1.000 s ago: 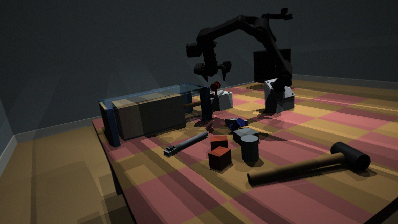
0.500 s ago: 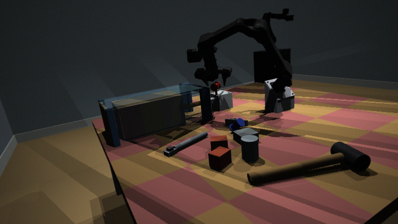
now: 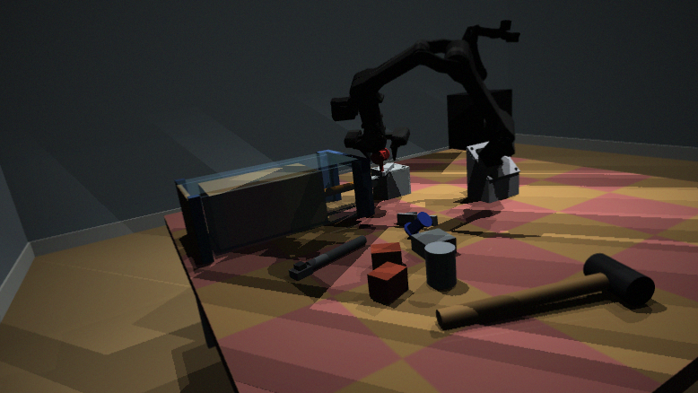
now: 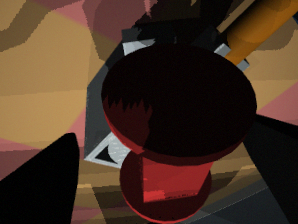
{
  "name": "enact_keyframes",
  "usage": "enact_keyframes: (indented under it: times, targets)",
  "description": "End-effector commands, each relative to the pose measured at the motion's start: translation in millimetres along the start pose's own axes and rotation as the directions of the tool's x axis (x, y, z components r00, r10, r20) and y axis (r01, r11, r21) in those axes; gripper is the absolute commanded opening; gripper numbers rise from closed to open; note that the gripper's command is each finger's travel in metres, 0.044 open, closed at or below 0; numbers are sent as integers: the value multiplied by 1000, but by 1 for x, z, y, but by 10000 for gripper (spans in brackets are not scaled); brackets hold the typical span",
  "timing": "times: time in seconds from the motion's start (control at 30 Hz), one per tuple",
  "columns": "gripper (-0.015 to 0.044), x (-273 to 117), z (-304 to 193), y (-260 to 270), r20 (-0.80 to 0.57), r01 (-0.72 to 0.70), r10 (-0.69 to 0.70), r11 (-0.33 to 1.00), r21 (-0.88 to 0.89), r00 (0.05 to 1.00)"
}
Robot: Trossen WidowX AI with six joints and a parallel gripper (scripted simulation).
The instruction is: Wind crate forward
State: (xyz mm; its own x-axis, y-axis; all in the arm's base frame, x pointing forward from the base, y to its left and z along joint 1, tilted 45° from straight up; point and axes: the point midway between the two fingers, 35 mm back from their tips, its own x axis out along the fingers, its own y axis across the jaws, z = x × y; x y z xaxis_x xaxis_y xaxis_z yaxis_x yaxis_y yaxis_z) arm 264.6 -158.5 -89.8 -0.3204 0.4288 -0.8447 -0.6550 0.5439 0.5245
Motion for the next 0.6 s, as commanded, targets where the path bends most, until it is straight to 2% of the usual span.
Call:
enact_keyframes:
  times: [0.0,0.33,0.57]
  targets:
    - [282,0,0,0,0,0,0,1000,1,1000]
    - [20,0,0,0,0,0,0,1000,1,1000]
    - [0,0,0,0,0,0,0,1000,1,1000]
